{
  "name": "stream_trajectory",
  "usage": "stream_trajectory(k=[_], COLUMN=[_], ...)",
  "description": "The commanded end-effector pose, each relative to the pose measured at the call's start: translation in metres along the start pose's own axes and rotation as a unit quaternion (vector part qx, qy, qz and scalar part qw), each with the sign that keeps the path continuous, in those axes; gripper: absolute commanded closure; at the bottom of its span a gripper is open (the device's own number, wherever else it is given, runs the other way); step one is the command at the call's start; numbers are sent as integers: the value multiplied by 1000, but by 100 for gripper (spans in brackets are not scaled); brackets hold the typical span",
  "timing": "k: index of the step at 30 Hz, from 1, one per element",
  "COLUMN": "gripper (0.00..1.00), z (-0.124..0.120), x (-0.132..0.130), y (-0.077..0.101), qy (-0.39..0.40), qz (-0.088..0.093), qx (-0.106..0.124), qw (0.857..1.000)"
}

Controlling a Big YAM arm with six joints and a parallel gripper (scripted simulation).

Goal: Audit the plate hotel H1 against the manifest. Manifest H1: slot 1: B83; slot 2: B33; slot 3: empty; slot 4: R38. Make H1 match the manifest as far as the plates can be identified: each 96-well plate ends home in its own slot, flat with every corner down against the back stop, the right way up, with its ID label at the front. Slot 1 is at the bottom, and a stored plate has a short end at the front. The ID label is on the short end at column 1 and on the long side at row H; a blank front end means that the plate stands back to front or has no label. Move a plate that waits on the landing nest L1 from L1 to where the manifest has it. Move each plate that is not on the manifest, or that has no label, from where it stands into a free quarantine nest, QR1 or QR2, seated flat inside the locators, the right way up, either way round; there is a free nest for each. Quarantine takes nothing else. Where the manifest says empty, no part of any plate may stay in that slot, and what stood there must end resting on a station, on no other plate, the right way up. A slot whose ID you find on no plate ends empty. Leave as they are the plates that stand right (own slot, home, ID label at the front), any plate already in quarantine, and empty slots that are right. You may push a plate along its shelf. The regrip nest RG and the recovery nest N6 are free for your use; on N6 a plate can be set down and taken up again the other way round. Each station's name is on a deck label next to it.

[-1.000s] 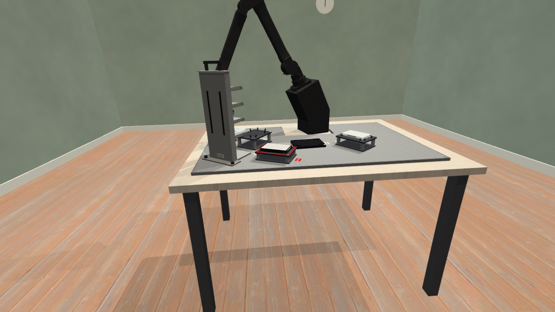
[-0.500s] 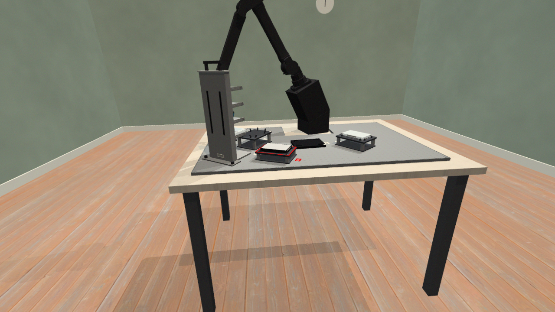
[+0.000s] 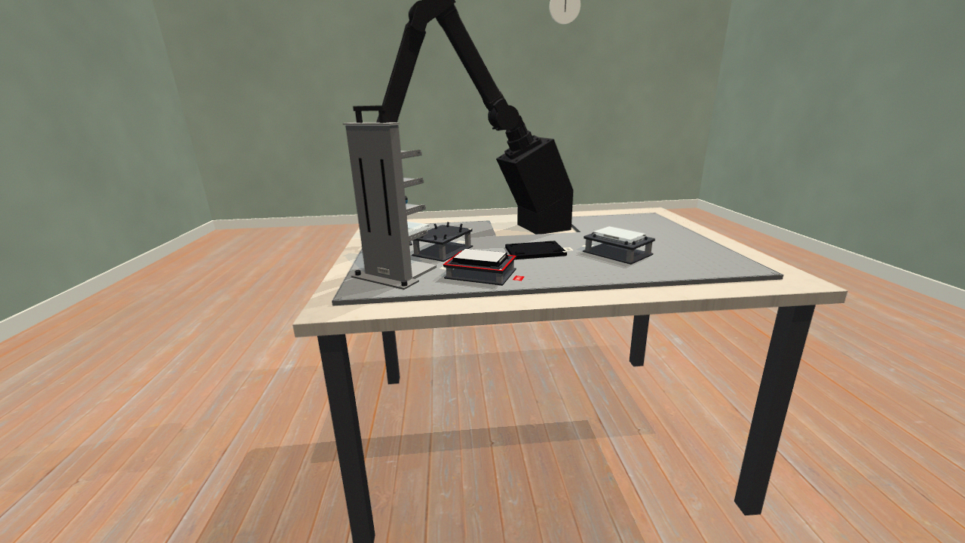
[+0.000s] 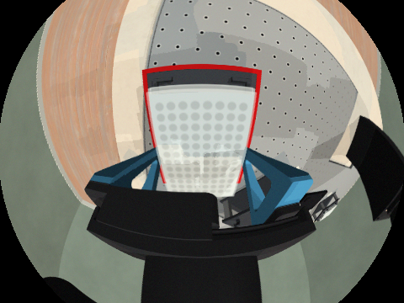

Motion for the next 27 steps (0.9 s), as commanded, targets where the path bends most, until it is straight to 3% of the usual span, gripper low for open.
stream_trajectory(k=[1, 27], gripper=[14, 14], z=[-7, -7], x=[12, 13], y=[-3, -19], qy=[-1, -1], qz=[15, 15], qx=[3, 3], qw=[1000, 1000])
Point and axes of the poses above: the point where the finger pads meet when closed, its own y axis back along the fingers, its own x axis across the jaws, z = x × y, the point moved 3 cm from there along y, back along the fingers, and after that the axes turned 9 degrees about -y, right-handed, at the moved point
